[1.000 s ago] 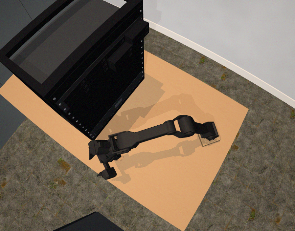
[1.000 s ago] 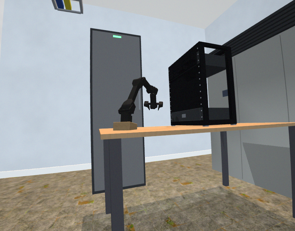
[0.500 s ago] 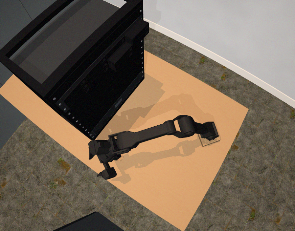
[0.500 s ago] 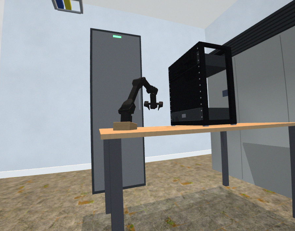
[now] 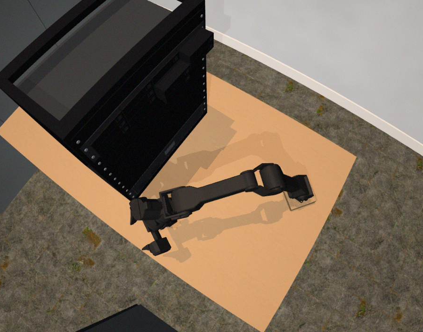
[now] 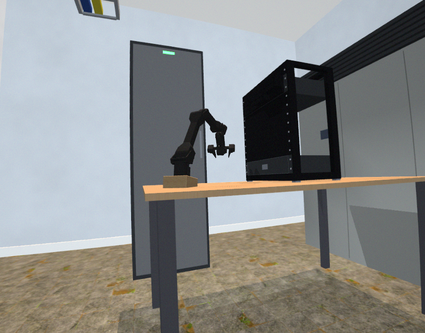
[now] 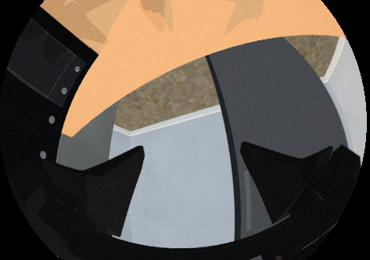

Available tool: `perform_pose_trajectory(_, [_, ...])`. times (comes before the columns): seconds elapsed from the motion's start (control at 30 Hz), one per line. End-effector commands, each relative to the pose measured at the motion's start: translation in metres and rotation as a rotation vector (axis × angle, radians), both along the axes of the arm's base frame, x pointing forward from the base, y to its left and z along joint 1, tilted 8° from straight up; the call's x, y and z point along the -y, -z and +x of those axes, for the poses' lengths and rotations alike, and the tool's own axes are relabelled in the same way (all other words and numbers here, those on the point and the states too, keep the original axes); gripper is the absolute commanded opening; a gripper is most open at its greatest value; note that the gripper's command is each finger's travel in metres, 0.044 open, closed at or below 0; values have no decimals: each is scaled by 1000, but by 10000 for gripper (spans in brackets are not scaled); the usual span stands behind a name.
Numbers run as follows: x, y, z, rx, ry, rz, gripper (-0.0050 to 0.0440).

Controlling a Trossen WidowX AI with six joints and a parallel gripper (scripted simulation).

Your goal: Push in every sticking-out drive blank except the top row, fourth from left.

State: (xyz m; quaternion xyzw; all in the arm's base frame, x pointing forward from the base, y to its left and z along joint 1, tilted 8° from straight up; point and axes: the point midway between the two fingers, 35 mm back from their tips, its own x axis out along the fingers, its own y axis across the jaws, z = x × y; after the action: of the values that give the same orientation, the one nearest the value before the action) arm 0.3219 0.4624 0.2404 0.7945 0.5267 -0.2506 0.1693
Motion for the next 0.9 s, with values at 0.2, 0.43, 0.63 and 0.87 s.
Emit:
perform_pose_trajectory(0.2, [63, -48, -15, 193, 67, -84, 440])
perform_pose_trajectory(0.43, [97, -64, -22, 287, 106, -149, 440])
perform_pose_trajectory(0.63, [146, -87, -34, 426, 162, -246, 440])
perform_pose_trajectory(0.87, [195, -109, -44, 563, 218, -342, 440])
